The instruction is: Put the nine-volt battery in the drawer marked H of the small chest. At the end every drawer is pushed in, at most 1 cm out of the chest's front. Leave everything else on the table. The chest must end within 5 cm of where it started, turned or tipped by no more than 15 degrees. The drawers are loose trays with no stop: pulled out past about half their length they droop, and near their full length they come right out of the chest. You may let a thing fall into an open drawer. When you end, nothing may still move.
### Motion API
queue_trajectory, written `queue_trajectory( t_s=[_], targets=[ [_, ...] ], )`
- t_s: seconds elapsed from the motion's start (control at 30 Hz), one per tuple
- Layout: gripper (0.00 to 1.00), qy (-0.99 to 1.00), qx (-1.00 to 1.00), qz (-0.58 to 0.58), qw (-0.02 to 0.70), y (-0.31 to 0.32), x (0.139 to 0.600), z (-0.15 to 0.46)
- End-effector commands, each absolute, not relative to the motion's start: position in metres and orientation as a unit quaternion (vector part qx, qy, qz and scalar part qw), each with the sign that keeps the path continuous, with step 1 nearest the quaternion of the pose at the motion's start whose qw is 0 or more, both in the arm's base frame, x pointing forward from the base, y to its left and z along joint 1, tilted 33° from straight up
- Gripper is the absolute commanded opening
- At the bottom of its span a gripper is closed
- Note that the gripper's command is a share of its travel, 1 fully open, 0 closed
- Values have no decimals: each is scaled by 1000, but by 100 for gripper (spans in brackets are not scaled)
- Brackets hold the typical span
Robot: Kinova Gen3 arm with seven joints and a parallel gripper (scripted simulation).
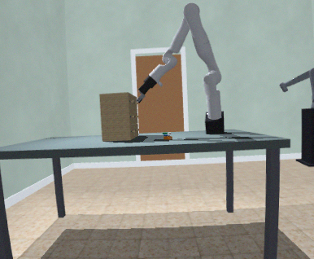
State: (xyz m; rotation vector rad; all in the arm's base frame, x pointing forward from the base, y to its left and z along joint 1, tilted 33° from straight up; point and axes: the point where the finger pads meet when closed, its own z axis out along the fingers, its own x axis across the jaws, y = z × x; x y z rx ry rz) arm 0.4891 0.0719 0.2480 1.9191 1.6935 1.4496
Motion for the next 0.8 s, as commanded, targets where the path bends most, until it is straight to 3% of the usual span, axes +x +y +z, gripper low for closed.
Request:
queue_trajectory(
  t_s=[0.0, 0.77],
  targets=[
    [67, 572, 649, 491, 101, 71, 489, 248],
    [67, 572, 649, 491, 101, 72, 492, 249]
  ],
)
